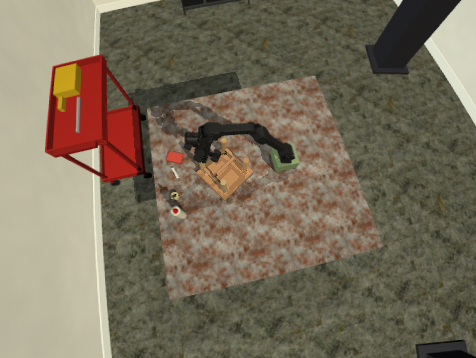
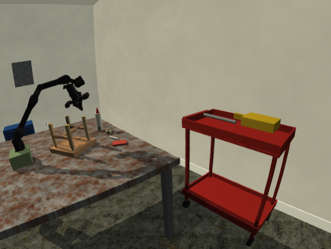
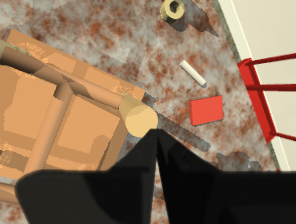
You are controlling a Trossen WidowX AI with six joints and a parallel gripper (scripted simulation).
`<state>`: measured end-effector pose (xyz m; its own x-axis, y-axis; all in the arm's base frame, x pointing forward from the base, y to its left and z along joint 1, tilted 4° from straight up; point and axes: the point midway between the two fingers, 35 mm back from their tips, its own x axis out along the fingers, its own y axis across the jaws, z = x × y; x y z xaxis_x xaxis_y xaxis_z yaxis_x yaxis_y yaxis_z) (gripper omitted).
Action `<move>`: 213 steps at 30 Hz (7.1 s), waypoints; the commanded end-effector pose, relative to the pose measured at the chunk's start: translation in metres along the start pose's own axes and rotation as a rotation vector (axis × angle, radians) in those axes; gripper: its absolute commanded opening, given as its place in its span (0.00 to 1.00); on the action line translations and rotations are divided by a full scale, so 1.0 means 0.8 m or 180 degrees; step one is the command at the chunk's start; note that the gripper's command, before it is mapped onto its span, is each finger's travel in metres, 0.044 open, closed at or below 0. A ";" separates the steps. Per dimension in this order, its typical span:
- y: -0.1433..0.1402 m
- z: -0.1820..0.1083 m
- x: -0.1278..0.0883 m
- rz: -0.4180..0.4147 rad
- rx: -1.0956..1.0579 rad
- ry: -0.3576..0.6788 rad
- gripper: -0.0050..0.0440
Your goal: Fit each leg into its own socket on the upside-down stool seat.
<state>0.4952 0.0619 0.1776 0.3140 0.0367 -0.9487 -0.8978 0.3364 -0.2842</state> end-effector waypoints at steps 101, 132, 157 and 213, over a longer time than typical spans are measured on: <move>0.005 -0.001 0.041 -0.0104 0.3536 0.0240 0.10; 0.210 -0.054 -0.088 0.0064 0.3250 0.0321 0.10; 0.283 -0.092 -0.063 0.0105 0.3172 0.0353 0.10; 0.294 -0.100 -0.027 0.0105 0.3172 0.0353 0.10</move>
<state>0.2514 0.0671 0.1321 0.2357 0.0056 -0.9718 -0.2215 0.9740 -0.0481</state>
